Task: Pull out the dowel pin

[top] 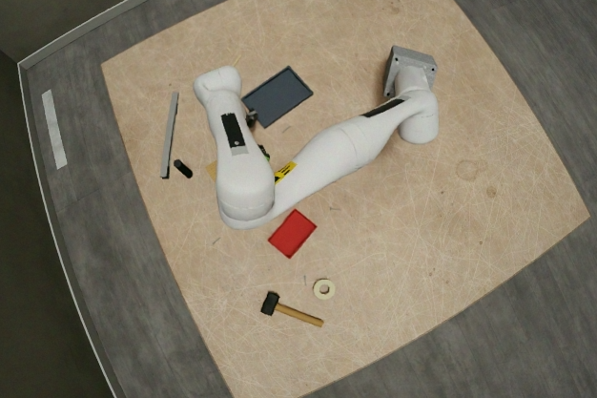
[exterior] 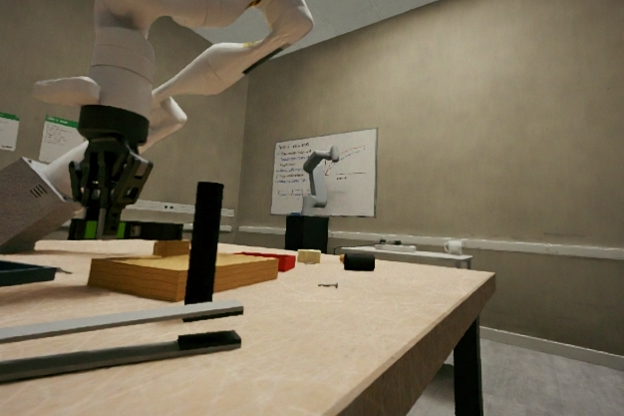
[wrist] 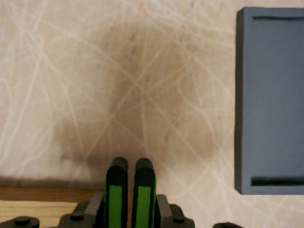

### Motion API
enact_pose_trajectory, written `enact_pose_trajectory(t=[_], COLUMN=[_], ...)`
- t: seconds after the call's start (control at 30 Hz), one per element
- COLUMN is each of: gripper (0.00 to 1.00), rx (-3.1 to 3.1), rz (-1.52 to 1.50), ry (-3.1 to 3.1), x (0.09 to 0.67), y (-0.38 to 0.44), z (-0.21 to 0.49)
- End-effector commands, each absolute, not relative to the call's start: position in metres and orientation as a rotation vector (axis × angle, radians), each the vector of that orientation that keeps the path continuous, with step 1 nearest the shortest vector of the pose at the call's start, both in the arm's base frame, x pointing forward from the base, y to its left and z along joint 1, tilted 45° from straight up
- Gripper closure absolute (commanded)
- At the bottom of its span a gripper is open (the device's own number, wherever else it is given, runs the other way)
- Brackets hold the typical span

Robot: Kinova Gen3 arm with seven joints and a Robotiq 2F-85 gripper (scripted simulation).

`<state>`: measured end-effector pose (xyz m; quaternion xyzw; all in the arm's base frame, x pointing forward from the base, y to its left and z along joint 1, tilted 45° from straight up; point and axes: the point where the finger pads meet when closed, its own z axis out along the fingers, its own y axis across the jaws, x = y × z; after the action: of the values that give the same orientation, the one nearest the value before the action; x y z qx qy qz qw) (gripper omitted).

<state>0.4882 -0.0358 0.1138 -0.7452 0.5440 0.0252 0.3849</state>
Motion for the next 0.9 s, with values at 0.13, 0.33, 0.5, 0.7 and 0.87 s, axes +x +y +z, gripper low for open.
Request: enact_pose_trajectory(t=[0.13, 0.33, 0.5, 0.7, 0.87], gripper=[0.68, 0.68, 0.68, 0.68, 0.68], rx=[-1.898, -1.898, -1.898, -1.898, -1.898], rz=[0.062, 0.062, 0.062, 0.062, 0.062], ry=[1.387, 1.387, 1.387, 1.387, 1.387], x=[0.490, 0.493, 0.494, 0.496, 0.497], y=[-0.034, -0.030, -0.028, -0.026, -0.025], z=[0.111, 0.107, 0.104, 0.102, 0.100])
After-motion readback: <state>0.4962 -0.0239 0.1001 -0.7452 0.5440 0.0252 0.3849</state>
